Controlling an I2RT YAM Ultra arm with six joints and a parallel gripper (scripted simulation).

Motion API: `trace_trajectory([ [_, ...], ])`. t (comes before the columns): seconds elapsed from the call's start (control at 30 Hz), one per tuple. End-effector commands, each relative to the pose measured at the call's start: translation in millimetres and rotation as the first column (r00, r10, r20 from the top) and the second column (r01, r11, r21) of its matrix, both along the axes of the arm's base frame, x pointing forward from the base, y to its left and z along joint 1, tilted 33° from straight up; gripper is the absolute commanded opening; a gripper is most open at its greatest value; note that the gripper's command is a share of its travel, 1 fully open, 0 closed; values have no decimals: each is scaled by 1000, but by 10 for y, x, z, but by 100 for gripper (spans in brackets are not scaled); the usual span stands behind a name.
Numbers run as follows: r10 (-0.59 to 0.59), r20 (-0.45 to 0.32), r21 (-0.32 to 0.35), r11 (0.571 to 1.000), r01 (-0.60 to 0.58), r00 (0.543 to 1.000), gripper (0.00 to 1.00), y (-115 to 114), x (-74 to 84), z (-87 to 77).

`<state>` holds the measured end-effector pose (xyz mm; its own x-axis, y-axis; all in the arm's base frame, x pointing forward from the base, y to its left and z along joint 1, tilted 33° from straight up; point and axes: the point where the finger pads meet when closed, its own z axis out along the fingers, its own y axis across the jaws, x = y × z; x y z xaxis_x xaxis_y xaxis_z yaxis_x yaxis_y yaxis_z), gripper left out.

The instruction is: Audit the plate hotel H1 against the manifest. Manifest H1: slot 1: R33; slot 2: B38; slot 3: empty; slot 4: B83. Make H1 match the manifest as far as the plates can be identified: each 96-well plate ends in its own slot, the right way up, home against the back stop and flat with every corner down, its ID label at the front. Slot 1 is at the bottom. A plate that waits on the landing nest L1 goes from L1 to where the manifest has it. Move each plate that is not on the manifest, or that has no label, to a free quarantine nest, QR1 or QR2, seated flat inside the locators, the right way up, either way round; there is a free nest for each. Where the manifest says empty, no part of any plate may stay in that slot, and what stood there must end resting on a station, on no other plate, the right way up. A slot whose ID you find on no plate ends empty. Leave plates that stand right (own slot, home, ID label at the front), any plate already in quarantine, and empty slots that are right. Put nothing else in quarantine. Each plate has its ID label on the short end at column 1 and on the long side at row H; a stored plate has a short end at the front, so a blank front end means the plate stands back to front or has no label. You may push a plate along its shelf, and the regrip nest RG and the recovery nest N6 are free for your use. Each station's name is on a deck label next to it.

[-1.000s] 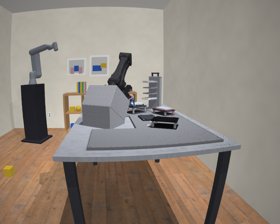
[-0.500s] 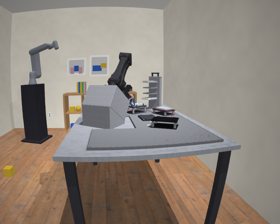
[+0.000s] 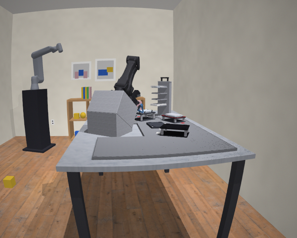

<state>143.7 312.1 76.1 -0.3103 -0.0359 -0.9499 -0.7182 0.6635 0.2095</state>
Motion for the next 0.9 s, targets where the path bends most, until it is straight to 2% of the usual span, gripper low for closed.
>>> trace_trajectory([
  [0.0,-6,3,6,1000,6,1000,100,27,29,3],
  [0.07,-15,6,9,1000,15,1000,100,60,66,22],
  [0.1,-18,10,31,999,18,1000,100,53,68,121],
  [0.13,-15,10,32,999,14,1000,100,50,44,135],
  [0.23,-2,0,-9,1000,2,1000,100,-84,-33,46],
  [0.33,-2,-1,-8,1000,2,1000,100,-93,-38,58],
  [0.87,-3,-2,-6,1000,3,1000,100,-227,-105,242],
])
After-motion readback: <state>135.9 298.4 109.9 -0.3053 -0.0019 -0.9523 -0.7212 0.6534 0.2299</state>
